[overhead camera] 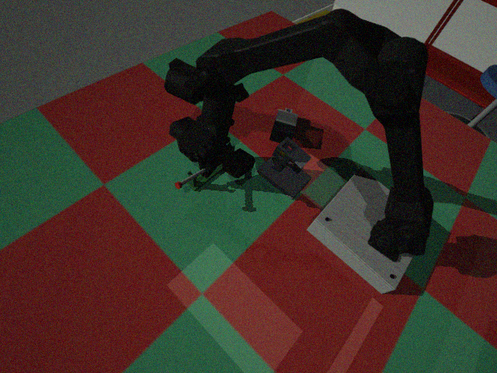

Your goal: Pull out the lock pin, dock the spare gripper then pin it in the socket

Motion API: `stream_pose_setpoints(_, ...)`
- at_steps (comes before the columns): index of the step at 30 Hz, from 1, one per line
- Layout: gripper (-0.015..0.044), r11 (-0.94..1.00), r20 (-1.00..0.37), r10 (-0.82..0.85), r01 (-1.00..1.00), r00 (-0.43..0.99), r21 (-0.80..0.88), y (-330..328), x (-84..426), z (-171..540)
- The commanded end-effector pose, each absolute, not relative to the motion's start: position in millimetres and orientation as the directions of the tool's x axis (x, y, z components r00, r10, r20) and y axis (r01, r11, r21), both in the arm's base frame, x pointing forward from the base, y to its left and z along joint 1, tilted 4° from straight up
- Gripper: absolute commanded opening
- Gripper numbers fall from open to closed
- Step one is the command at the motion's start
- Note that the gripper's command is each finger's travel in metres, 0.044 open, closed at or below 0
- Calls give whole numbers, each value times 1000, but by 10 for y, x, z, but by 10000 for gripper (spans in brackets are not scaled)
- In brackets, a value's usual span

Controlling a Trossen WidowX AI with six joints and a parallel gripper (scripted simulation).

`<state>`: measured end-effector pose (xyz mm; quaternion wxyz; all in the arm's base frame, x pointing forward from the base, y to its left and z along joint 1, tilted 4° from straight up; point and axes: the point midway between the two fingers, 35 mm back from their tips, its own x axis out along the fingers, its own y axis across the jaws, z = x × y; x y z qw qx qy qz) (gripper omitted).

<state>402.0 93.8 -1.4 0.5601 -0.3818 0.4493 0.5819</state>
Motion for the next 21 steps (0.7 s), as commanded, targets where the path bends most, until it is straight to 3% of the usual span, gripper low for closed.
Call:
stream_pose_setpoints(1, 0, 31, -948, 309, -995, -76, 90, 937, 4033, 92)
stream_pose_setpoints(21, 0, 36, -945, 304, -990, -117, 134, 891, 3968, 108)
